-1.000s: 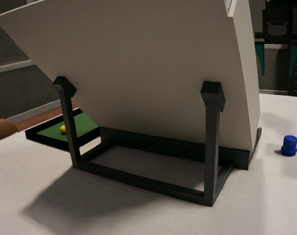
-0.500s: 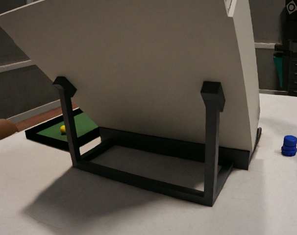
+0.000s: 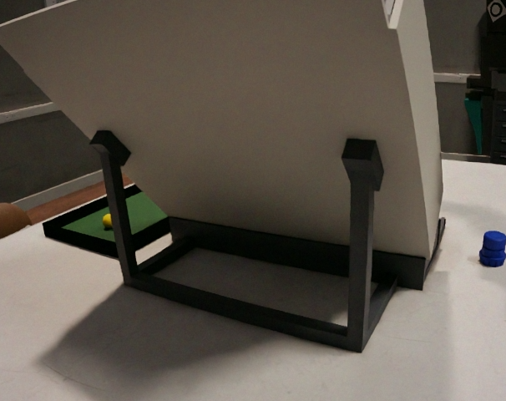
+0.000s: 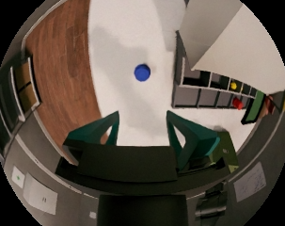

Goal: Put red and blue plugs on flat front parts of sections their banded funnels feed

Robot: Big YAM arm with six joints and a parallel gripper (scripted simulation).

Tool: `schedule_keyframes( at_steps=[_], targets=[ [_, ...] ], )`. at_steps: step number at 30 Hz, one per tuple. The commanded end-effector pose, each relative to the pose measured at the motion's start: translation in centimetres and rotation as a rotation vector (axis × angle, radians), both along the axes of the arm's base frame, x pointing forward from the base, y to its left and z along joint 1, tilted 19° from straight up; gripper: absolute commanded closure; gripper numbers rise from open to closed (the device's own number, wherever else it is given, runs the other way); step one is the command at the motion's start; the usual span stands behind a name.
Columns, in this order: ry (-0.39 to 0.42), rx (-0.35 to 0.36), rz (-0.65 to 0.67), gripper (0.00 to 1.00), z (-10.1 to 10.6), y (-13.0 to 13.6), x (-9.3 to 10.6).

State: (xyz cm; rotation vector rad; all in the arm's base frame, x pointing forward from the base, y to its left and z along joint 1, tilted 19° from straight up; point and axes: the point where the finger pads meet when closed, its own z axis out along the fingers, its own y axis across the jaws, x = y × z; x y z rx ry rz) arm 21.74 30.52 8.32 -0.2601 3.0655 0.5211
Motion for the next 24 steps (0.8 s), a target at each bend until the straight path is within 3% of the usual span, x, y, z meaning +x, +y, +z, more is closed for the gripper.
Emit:
schedule_keyframes(
  at_steps=[1, 3, 6, 9, 24],
  targets=[
    [-0.019, 0.011, 0.014, 0.37, 1.0, 1.1, 3.1],
    [-0.019, 0.011, 0.014, 0.37, 1.0, 1.2, 3.5],
    [0.007, -0.017, 0.039, 0.37, -0.4, 0.5, 1.6],
    [-0.021, 0.010, 0.032, 0.37, 1.0, 1.1, 2.6],
    [-0.026, 0.016, 0.026, 0.37, 1.1, 1.2, 2.8]
  ],
)
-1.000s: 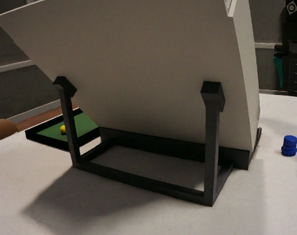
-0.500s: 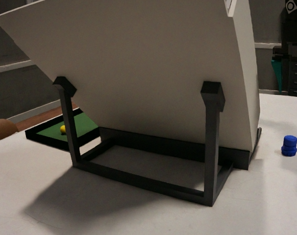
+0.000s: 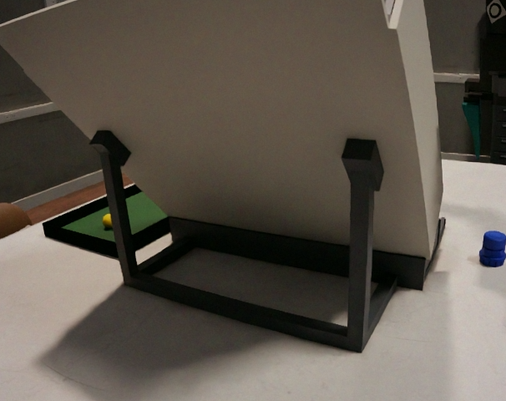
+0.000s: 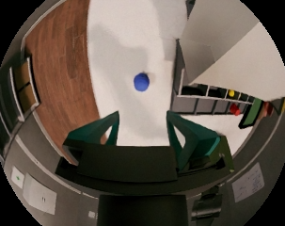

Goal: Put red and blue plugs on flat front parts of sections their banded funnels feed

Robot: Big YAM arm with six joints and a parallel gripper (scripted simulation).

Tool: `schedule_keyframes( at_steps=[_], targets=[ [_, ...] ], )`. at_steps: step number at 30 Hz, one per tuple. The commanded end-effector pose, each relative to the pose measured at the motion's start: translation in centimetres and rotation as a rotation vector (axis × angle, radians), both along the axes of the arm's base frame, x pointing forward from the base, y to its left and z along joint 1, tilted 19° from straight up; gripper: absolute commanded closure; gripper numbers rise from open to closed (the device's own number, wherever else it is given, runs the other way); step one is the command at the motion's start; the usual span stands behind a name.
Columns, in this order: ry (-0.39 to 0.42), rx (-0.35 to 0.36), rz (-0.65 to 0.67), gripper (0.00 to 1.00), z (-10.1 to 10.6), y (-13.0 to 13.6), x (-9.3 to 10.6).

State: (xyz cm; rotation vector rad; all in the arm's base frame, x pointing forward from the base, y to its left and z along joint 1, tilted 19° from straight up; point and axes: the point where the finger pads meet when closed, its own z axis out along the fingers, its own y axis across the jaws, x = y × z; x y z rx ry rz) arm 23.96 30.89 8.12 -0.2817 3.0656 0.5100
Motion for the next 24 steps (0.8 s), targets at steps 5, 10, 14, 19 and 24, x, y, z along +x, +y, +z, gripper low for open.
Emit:
schedule_keyframes(
  at_steps=[5, 10, 14, 19, 24],
  targets=[
    [-0.023, 0.023, 0.012, 0.37, 1.3, 0.8, 0.6],
    [-0.023, 0.023, 0.012, 0.37, 1.3, 0.8, 0.6],
    [-0.023, 0.023, 0.012, 0.37, 1.3, 0.8, 0.6],
    [-0.021, 0.022, 0.013, 0.37, 1.0, 0.9, 0.5],
    [0.003, -0.001, 0.004, 0.37, -1.5, 0.8, -0.3]
  ],
)
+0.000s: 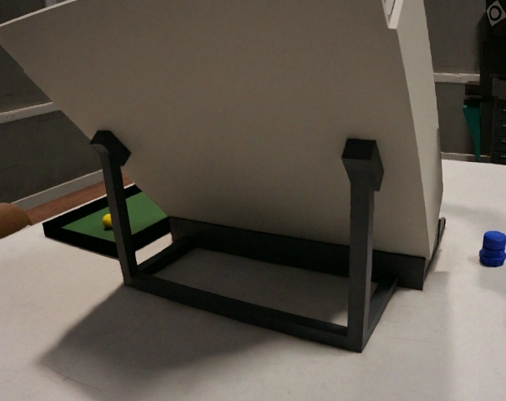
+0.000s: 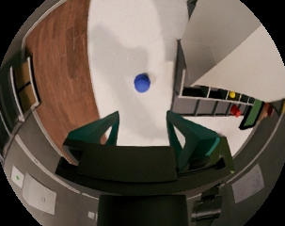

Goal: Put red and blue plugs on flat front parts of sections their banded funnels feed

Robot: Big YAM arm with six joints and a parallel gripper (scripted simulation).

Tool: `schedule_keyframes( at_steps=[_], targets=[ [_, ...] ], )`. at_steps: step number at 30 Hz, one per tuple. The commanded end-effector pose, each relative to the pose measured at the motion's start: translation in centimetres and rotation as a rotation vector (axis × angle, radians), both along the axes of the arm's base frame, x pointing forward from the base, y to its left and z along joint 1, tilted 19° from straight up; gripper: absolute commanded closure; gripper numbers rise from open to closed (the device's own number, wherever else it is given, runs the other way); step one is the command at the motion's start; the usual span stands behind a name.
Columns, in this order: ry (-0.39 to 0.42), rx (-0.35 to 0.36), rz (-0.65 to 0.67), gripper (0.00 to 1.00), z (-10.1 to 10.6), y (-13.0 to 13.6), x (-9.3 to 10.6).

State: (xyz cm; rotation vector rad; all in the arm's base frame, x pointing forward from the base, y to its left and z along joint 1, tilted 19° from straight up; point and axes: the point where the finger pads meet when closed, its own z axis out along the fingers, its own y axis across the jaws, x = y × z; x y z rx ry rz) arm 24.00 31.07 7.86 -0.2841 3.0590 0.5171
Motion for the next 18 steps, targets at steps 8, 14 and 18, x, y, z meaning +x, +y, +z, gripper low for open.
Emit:
schedule_keyframes(
  at_steps=[8, 14, 18],
  targets=[
    [0.007, -0.008, 0.003, 0.37, -4.3, 1.7, -0.3],
    [-0.003, 0.003, 0.003, 0.37, -6.9, 3.4, 0.1],
    [0.003, -0.003, 0.003, 0.37, -8.2, 3.5, -0.1]
  ],
)
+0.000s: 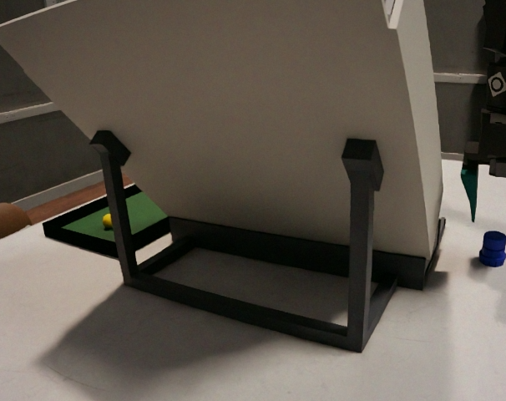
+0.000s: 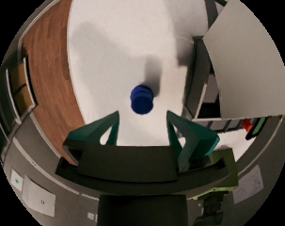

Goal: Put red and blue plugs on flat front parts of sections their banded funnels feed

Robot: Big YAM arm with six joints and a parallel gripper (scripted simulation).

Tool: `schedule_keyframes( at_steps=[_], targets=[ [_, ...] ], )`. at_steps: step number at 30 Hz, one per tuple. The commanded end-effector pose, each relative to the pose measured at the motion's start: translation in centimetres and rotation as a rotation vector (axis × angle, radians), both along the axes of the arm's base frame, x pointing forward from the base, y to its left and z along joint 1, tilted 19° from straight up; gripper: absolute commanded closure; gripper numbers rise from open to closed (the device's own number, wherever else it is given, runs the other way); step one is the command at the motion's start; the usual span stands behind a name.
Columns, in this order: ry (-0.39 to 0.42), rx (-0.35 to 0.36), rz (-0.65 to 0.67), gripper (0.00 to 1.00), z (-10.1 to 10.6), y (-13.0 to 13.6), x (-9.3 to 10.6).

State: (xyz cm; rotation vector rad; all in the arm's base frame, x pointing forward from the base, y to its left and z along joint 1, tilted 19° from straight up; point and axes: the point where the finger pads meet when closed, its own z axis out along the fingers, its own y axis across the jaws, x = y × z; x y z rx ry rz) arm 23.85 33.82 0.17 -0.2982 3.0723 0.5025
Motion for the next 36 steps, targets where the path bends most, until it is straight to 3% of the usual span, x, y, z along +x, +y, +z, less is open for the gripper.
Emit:
schedule_keyframes(
  at_steps=[1, 4, 5, 36],
  targets=[
    [-0.006, 0.008, -0.013, 0.37, -0.6, 0.6, 0.2],
    [-0.010, 0.013, -0.016, 0.37, -0.5, 0.7, 0.4],
    [-0.035, 0.044, -0.016, 0.37, 1.1, 1.3, 0.9],
    [-0.021, 0.027, -0.013, 0.37, 0.1, 1.1, 0.7]
  ],
)
